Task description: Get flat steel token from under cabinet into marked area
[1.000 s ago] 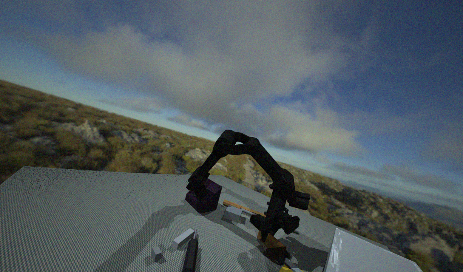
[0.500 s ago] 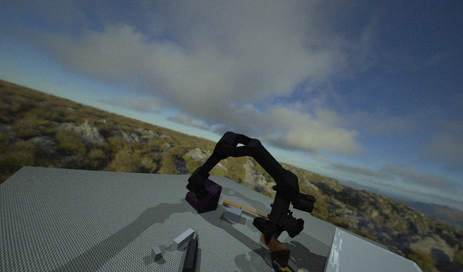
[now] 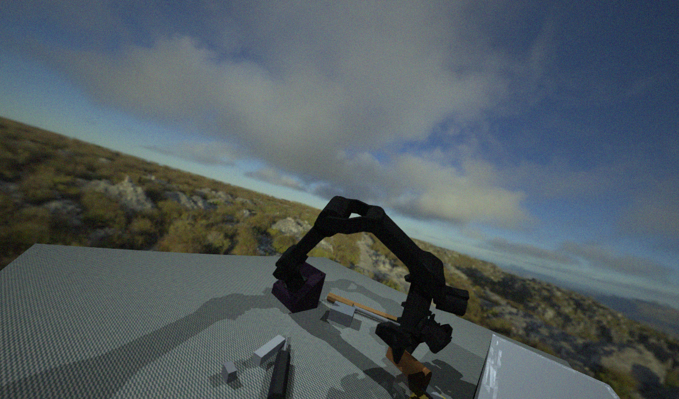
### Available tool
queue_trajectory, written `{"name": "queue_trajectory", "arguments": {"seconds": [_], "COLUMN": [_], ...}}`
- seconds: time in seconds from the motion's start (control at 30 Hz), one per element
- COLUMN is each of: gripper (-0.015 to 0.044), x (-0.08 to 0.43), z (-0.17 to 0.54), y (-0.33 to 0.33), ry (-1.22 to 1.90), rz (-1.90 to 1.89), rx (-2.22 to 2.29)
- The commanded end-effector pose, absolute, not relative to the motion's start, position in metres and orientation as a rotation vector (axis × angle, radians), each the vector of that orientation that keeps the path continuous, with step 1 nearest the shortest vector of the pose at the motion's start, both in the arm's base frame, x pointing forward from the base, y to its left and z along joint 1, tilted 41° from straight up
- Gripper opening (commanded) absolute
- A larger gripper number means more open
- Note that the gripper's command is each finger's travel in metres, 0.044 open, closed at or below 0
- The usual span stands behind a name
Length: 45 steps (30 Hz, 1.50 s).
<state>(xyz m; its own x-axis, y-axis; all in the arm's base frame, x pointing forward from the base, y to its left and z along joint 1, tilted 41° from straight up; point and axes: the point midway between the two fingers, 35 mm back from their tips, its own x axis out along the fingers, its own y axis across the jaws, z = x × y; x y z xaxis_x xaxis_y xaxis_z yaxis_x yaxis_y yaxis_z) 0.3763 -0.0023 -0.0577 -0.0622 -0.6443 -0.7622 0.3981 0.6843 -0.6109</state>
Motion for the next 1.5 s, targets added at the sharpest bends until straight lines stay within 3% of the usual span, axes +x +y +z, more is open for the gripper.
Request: {"name": "queue_trajectory", "arguments": {"seconds": [0.0,1.47], "gripper": [0.0000,0.0000], "x": [0.383,0.414], "z": [-0.056,-0.046], "y": [-0.005,-0.021], "ry": [1.390,1.388], "rz": [-0.862,-0.863], "rx": [-0.220,-0.221]}}
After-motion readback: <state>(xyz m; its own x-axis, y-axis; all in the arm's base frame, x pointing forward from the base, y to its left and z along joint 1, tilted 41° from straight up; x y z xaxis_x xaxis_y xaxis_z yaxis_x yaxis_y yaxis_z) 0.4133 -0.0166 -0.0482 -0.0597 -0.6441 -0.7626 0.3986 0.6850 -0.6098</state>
